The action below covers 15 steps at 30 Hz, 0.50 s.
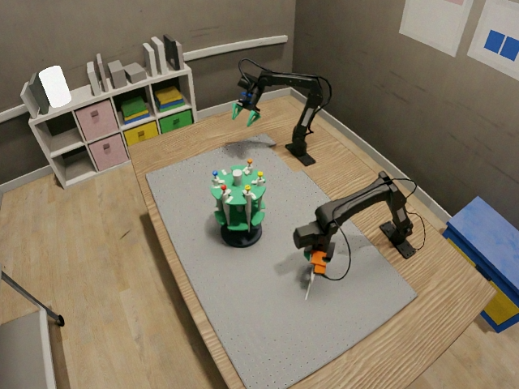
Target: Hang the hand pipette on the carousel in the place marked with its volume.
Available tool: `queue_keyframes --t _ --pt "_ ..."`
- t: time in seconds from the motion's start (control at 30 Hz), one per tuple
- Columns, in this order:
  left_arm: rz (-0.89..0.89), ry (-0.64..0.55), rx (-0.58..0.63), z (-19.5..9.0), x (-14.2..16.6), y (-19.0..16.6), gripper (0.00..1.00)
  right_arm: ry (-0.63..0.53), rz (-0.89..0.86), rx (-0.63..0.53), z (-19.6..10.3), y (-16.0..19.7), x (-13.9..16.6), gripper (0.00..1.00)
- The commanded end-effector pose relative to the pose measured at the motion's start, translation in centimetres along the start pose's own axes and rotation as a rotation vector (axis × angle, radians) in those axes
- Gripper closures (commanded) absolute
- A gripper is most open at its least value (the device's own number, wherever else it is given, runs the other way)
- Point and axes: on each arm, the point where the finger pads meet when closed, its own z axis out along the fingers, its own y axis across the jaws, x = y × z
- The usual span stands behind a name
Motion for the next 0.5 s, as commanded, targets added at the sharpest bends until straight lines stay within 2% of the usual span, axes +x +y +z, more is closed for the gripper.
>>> queue_keyframes --t 0.0,0.47 --pt "0.001 -0.041 0.034 -1.91 -0.39 -0.79 0.46 -0.023 -0.008 -0.002 -0.12 -0.36 -0.45 0.00" --pt "0.001 -0.041 0.034 -1.91 -0.39 -0.79 0.46 -0.023 -0.008 -0.002 -0.12 -0.36 -0.45 0.00"
